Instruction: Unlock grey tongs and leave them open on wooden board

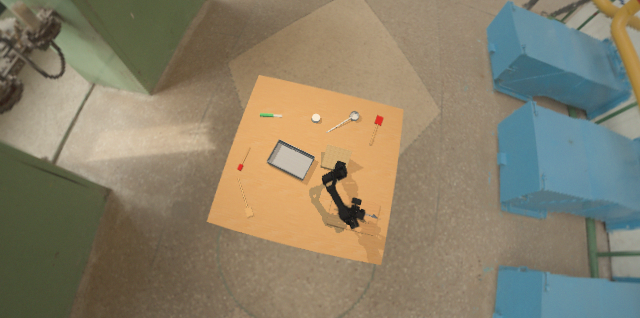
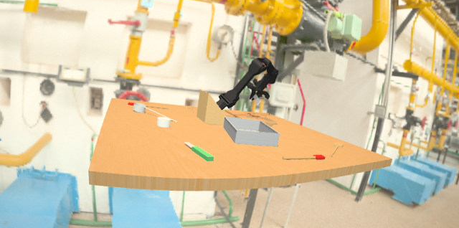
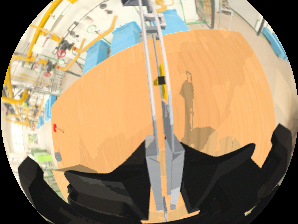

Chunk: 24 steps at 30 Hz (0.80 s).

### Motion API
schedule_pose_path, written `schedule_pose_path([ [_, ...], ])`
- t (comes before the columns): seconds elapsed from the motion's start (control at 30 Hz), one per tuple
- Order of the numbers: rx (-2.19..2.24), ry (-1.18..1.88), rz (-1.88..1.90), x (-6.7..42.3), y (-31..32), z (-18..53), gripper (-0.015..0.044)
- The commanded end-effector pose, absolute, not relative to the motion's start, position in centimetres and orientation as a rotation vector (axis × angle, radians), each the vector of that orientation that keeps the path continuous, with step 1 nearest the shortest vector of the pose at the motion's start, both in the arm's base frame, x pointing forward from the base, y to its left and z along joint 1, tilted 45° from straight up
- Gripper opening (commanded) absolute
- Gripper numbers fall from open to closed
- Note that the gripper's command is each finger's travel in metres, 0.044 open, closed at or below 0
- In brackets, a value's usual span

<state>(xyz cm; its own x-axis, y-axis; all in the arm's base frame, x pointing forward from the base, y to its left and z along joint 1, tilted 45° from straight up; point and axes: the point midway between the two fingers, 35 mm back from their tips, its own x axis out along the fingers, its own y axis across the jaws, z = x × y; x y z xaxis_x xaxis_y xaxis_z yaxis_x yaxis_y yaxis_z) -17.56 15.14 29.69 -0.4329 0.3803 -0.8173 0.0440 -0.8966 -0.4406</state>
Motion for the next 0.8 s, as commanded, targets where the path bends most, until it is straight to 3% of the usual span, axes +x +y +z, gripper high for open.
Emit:
schedule_pose_path([
  [0.0, -1.577, -0.613, 2.363, -17.6, 15.0, 30.2, -0.015],
  [0.77, -1.674, -0.857, 1.881, -18.1, 14.7, 33.9, -0.015],
])
